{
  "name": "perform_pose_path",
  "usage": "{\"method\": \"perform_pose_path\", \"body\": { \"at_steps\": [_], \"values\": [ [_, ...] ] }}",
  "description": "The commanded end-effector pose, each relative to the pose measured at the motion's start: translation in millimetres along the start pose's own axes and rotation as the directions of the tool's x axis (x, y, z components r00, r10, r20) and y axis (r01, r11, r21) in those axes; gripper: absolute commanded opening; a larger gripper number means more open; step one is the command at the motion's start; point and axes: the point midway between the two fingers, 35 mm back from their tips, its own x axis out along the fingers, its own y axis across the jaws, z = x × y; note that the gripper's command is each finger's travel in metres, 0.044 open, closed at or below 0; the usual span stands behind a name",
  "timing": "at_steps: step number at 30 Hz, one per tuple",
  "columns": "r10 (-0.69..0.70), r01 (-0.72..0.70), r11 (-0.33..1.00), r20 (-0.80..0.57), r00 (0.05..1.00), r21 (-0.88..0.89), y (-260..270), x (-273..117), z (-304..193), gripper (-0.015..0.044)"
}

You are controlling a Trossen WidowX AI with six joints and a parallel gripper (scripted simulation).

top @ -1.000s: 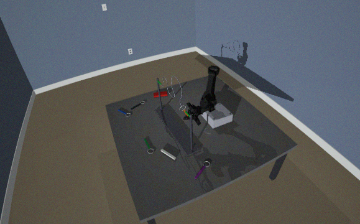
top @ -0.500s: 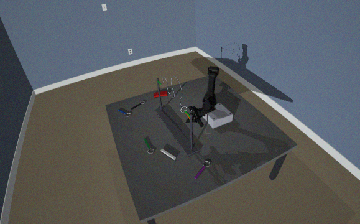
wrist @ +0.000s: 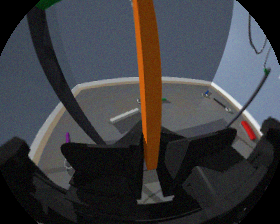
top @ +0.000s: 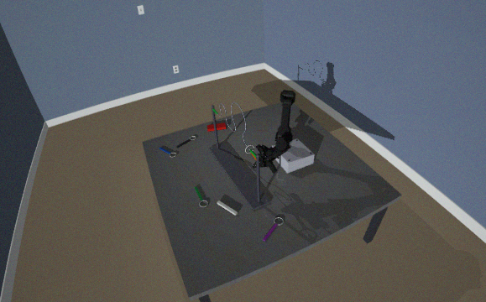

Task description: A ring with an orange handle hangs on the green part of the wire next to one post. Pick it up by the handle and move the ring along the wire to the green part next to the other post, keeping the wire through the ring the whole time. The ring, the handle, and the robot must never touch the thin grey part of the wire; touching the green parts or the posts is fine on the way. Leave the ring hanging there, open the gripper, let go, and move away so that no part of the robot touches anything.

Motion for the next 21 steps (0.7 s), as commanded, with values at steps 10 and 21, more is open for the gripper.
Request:
{"method": "perform_pose_path", "body": {
  "at_steps": [10, 21],
  "values": [
    [-0.003, 0.003, 1.000, 0.001, 1.000, 0.008, 13.7, -0.9, -0.2, -0.0150],
    [-0.002, 0.002, 1.000, 0.001, 1.000, 0.008, 24.6, -2.3, -0.1, -0.0150]
  ]
}}
